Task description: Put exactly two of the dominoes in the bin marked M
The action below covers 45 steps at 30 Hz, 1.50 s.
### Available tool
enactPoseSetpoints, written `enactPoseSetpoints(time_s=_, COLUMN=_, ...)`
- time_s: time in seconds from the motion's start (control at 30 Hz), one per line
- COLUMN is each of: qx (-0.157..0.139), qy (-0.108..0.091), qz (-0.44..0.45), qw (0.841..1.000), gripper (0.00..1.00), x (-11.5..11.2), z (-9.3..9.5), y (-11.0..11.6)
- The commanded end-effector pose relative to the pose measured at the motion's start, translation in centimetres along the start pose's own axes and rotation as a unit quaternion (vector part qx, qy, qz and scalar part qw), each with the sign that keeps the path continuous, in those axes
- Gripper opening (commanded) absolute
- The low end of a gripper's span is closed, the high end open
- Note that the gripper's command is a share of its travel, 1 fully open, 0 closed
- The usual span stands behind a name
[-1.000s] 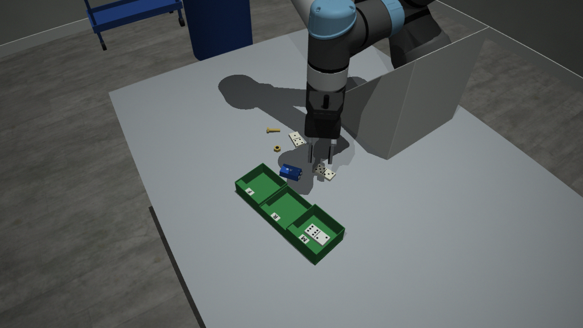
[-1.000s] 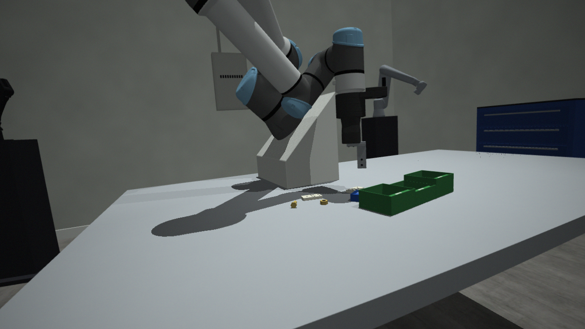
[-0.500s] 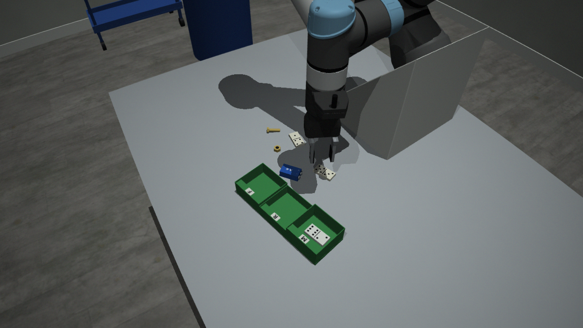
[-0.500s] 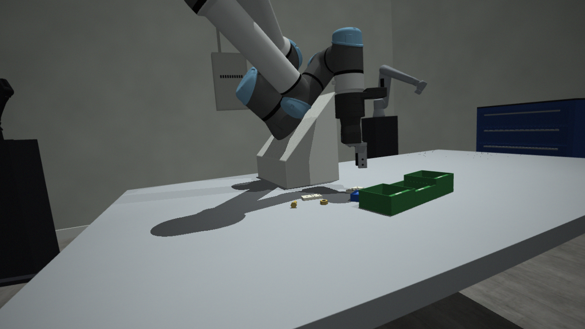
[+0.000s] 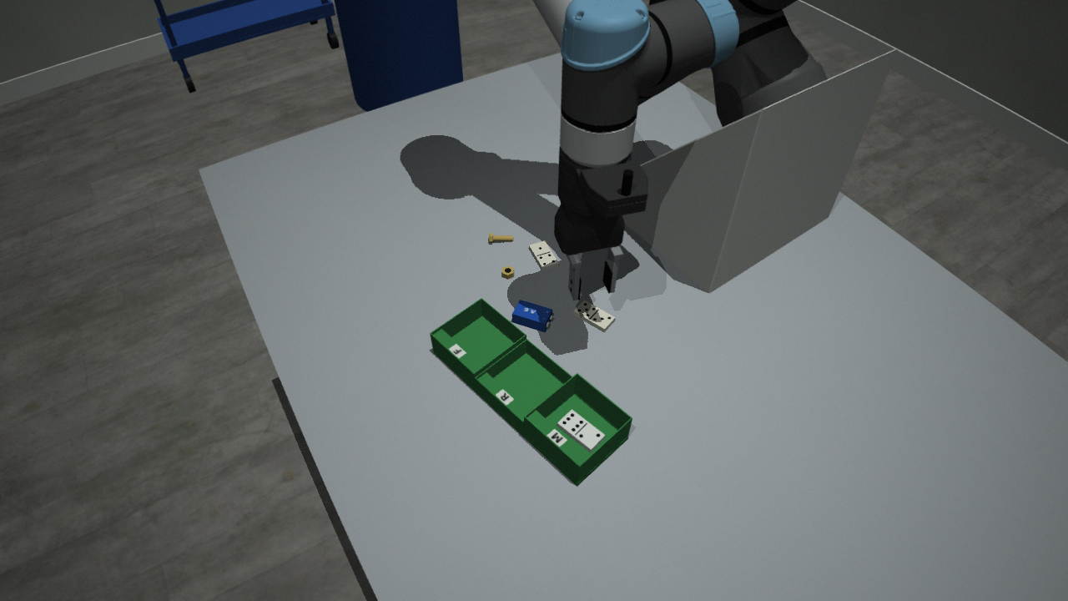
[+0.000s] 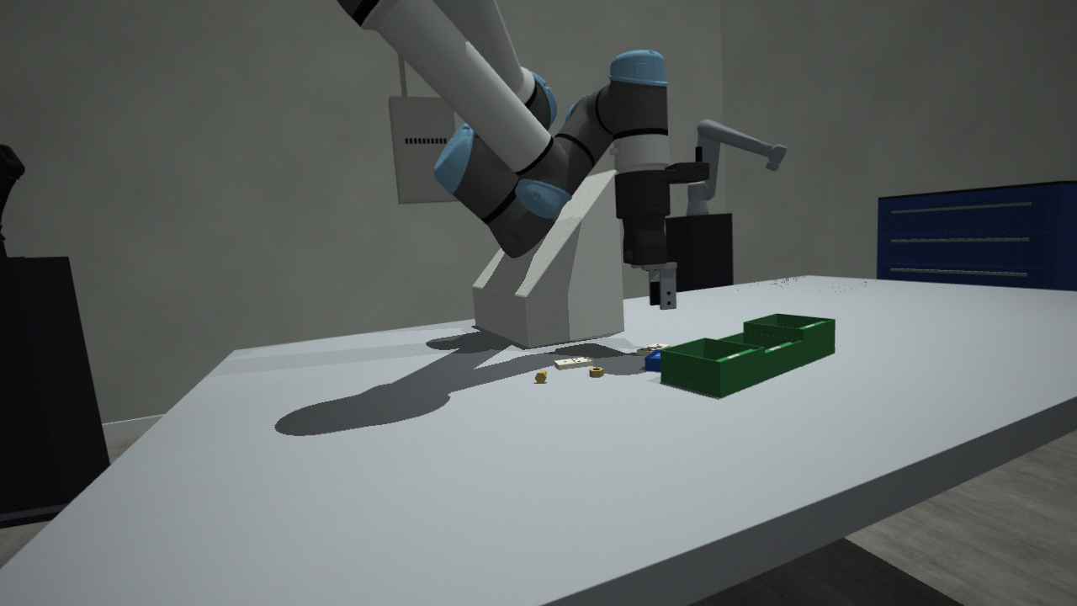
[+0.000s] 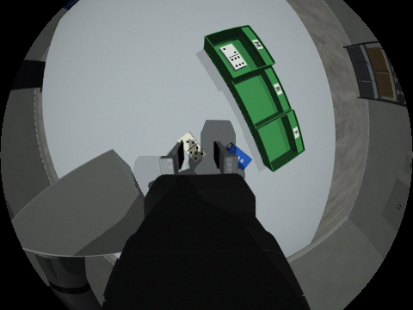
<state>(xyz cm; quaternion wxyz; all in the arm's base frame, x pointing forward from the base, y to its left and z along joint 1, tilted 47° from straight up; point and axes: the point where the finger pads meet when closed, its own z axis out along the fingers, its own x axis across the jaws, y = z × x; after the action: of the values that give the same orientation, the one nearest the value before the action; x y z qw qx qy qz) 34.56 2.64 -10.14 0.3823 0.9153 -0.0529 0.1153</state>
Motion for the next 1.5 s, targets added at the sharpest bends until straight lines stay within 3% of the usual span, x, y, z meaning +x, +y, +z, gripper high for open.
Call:
enactPoseSetpoints(time_s=0.0, qx=0.004, qy=0.003, qz=-0.078, qw=0.997, gripper=0.79, x=-0.4, z=0.0, y=0.2)
enactPoseSetpoints(time_s=0.63, qx=0.004, qy=0.003, qz=-0.180, qw=0.984, gripper=0.79, x=-0.7, z=0.0, y=0.6)
enactPoseSetpoints(time_s=1.3, qx=0.004, qy=0.003, qz=-0.309, qw=0.951, gripper=0.79, x=-1.3, z=0.0, y=1.3)
enactPoseSetpoints(time_s=1.47, qx=0.004, qy=0.003, qz=-0.311, qw=0.950, gripper=0.79, x=-1.4, z=0.0, y=1.4)
